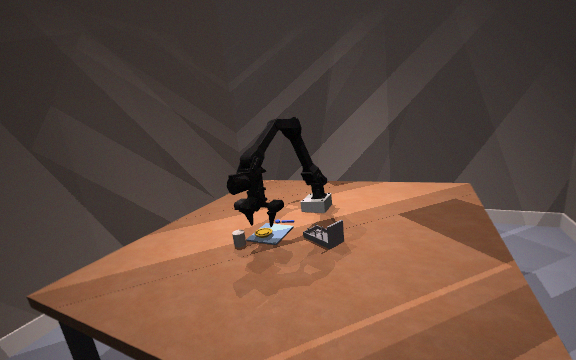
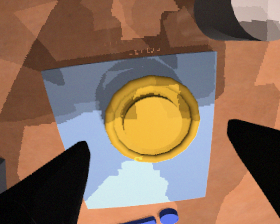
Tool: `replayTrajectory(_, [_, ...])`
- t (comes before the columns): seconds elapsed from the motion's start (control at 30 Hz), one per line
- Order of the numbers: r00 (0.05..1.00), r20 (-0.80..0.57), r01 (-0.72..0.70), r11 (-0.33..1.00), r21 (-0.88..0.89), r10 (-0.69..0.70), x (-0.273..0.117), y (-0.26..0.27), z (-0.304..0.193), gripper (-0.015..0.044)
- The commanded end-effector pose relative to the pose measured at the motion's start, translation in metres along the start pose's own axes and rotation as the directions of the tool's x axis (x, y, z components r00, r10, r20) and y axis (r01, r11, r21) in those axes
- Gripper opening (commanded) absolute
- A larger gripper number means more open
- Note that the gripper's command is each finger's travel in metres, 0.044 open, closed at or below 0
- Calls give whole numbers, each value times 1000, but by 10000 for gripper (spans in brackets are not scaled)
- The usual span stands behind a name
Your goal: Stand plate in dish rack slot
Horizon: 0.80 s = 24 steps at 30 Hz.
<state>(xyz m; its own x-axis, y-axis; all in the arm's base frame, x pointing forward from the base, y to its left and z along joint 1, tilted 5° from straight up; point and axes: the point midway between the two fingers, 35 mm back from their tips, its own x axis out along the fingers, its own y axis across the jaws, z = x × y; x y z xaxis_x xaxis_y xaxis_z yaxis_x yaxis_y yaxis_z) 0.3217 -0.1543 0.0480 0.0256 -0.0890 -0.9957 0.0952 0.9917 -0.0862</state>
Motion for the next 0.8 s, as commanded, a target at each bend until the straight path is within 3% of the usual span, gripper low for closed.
replayTrajectory(0.0, [1000,-2,4,1000,3,-4,7,0,-1,400])
replayTrajectory(0.77, [1000,-3,4,1000,3,-4,41,1,-6,393])
